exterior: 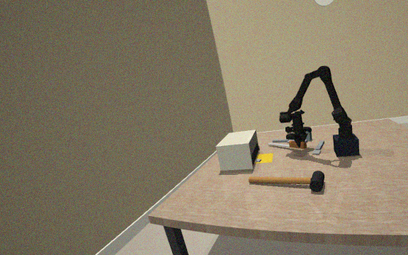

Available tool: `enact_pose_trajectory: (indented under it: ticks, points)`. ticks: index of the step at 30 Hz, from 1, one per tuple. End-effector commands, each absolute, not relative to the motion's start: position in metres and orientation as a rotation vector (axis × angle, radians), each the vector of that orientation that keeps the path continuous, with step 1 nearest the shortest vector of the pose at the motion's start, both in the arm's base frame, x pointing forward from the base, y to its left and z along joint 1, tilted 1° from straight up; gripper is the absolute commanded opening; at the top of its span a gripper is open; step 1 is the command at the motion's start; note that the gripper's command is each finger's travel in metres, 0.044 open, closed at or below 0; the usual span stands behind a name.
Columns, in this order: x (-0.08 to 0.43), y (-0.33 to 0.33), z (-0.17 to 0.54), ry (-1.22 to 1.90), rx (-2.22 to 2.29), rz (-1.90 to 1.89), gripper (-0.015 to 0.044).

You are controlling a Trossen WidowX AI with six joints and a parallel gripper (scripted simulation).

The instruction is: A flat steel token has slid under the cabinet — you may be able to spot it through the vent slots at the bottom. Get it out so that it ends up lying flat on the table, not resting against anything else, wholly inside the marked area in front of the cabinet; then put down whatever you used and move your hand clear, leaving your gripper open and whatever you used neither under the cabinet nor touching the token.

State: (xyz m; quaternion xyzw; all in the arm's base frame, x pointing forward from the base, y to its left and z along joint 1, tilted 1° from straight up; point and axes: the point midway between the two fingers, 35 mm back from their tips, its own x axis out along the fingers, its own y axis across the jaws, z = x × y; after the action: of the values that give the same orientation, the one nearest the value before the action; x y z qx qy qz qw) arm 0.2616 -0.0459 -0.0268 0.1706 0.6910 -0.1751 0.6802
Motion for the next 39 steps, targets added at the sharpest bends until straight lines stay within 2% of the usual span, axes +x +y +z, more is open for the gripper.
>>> enact_pose_trajectory:
  ticks: [1,39]
  points:
    - [0.264,-0.042,-0.024,1.534,0.386,-0.393,0.0000]
    - [0.259,-0.002,-0.025,1.535,0.388,-0.391,0.0000]
